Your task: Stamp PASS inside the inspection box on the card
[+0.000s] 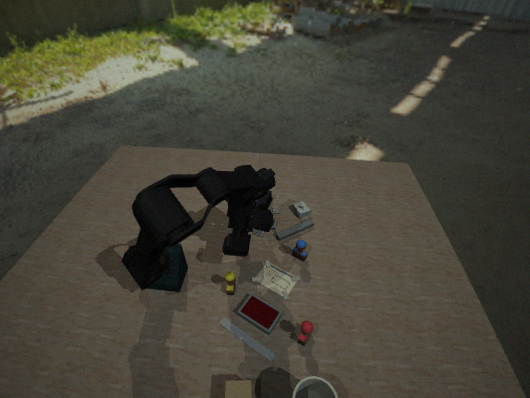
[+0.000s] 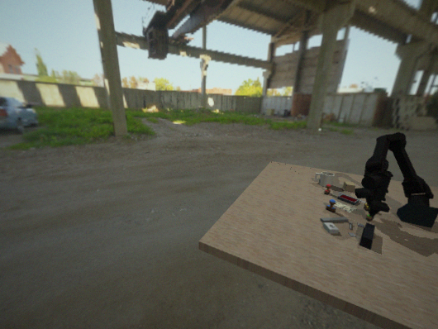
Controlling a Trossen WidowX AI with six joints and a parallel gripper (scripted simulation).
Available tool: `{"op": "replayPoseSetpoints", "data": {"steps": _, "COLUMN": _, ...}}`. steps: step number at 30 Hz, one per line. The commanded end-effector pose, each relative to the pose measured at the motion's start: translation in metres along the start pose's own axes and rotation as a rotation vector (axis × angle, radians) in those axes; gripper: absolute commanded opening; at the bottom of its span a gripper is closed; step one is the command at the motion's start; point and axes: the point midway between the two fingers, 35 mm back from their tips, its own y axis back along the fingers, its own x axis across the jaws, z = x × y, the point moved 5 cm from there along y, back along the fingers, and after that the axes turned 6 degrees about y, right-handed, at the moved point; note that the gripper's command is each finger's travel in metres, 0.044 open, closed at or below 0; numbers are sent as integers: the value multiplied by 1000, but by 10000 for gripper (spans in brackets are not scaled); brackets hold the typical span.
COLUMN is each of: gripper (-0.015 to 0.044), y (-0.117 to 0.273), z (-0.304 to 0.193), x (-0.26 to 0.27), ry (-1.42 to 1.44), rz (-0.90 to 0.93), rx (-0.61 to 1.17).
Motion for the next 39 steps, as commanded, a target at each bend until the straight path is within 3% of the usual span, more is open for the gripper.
{"op": "replayPoseSetpoints", "data": {"steps": 1, "gripper": 0, "y": 2, "z": 0, "x": 0, "ry": -5, "rz": 3, "rx": 1}}
{"op": "replayPoseSetpoints", "data": {"steps": 39, "gripper": 0, "y": 20, "z": 2, "x": 1, "ry": -4, "rz": 5, "rx": 2}}
